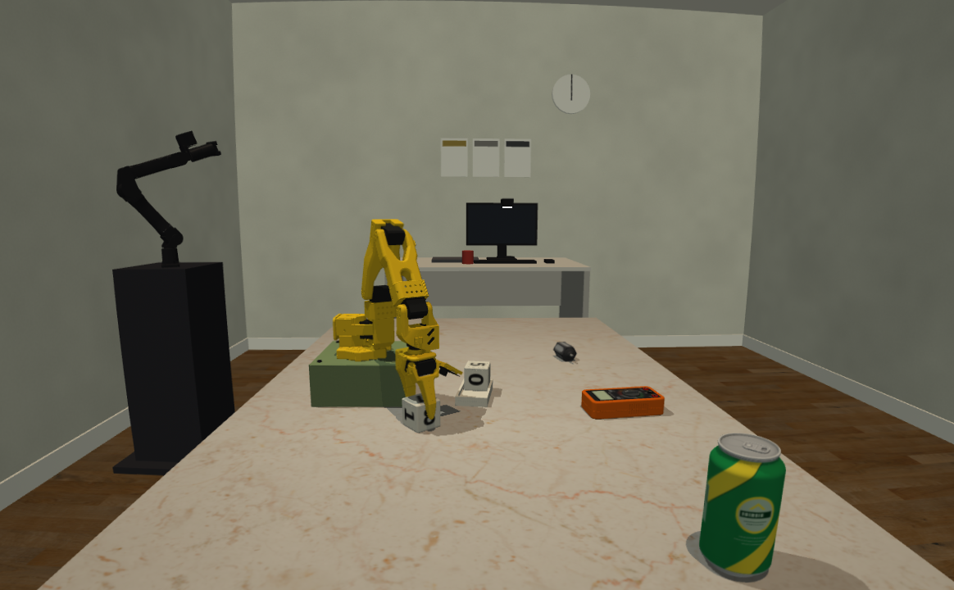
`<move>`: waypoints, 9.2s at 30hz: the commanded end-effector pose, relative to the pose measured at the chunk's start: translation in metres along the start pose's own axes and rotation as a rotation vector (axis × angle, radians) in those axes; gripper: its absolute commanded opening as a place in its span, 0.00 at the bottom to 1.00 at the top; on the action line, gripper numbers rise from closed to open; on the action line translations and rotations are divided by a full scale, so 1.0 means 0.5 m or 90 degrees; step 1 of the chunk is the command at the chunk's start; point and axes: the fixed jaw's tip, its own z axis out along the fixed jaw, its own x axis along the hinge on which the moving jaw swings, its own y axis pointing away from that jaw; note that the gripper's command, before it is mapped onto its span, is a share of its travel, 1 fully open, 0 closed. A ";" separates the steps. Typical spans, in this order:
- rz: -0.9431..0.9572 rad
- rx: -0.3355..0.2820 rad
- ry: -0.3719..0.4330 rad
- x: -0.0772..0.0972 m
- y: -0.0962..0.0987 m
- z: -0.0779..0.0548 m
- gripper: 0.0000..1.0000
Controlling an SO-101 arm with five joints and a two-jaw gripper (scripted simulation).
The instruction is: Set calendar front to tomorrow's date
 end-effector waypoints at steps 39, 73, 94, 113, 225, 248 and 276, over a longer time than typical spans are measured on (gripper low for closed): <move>-0.001 -0.007 -0.002 0.002 0.005 -0.096 0.00; -0.468 -0.006 0.001 -0.229 0.050 -0.097 0.00; -0.472 -0.006 0.001 -0.231 0.051 -0.097 0.00; -0.470 -0.002 0.000 -0.238 0.051 -0.102 0.00; -0.469 -0.003 0.000 -0.233 0.054 -0.031 0.00; -0.469 -0.003 0.000 -0.233 0.054 -0.024 0.00; -0.469 -0.003 0.000 -0.233 0.054 -0.024 0.29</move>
